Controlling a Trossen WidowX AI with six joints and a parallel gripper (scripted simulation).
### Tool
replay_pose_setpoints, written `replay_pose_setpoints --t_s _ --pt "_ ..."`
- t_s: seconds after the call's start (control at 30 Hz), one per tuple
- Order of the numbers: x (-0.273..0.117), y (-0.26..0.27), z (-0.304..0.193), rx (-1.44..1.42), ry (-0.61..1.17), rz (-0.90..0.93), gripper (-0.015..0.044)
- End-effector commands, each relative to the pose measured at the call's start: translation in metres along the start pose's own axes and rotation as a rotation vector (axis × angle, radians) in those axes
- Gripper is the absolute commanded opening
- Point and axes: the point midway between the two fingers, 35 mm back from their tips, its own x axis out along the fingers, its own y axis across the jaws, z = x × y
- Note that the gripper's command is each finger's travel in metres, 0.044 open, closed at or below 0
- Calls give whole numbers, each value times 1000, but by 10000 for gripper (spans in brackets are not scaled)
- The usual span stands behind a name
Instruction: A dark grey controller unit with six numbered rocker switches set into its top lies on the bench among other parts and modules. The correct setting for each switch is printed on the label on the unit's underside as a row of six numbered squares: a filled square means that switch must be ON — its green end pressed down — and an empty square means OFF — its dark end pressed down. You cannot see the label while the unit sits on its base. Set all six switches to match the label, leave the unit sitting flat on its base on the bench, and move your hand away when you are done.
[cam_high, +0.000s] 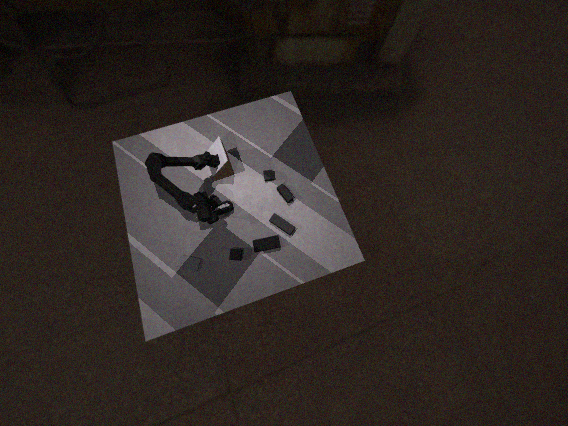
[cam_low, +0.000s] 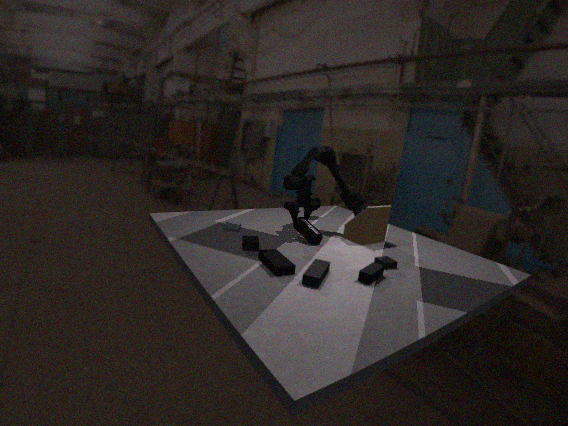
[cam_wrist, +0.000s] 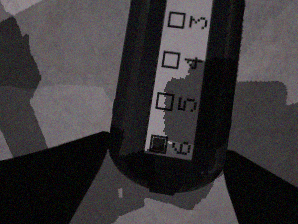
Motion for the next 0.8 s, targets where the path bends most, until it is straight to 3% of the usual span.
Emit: replay_pose_setpoints --t_s 0.0,0.77 --pt "-5 -2 4 -2 -2 -7 336" --pt "-19 -2 16 -3 -4 -7 336"
